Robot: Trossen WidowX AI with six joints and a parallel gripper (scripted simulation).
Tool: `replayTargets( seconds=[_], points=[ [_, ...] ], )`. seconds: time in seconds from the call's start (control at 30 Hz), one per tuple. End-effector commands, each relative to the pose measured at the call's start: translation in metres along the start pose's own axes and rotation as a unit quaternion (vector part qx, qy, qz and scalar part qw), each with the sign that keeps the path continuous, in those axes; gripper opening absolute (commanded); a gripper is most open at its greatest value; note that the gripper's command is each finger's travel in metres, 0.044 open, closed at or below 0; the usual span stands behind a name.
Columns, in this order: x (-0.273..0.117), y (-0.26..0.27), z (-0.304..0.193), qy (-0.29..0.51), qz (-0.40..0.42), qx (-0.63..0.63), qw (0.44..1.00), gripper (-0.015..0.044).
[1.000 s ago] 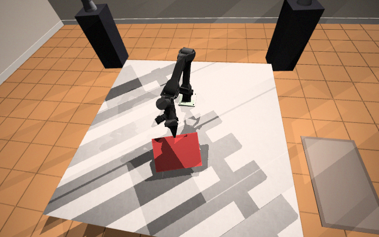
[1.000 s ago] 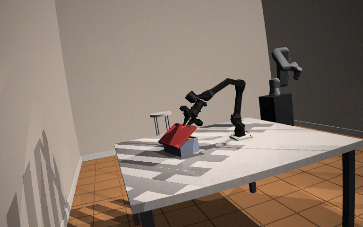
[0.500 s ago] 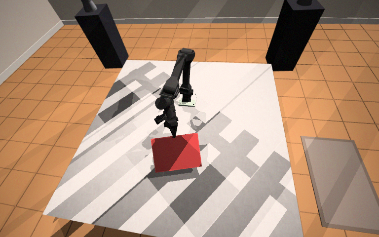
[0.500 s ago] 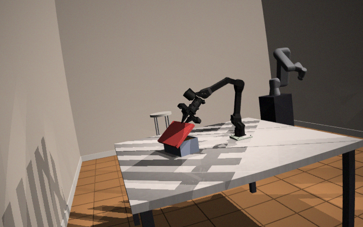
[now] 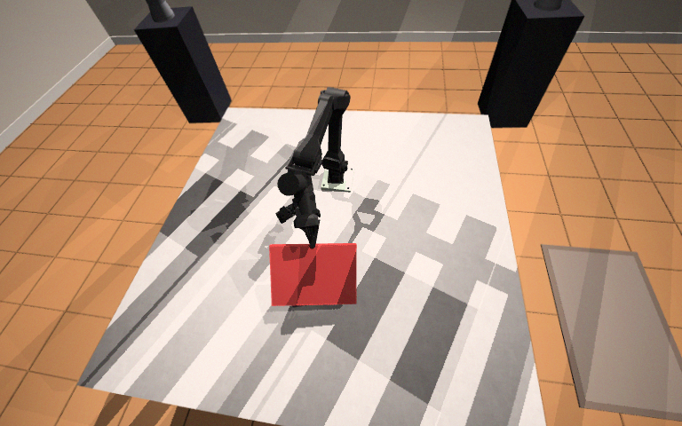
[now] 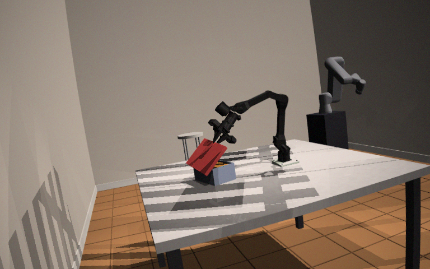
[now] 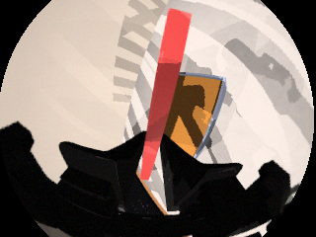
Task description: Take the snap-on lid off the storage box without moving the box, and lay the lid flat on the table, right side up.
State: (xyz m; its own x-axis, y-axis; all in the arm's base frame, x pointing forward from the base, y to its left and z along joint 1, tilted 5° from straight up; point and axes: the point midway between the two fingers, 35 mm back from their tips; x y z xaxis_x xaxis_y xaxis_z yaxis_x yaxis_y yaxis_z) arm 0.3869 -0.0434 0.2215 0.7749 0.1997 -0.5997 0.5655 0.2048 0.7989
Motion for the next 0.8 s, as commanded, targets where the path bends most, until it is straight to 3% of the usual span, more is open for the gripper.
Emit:
replayTargets(
  seconds=[0.0,0.77],
  points=[
    [-0.005,0.011,0.003,-0.006,0.007,-0.002,1.0,0.0],
    [-0.025,0.033,0.006,-0.006,0.007,-0.002,1.0,0.0]
  ],
)
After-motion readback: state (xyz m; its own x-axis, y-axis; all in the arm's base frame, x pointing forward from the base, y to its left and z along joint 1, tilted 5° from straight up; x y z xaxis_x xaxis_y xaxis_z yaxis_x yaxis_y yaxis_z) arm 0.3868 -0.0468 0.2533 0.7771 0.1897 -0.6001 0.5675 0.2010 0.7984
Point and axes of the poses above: the point midway between the two fingers, 35 mm back from their tips, its own x axis out along the fingers, its own y axis across the jaws, z = x × y, and after that the axes turned 8 degrees about -x, right-handed
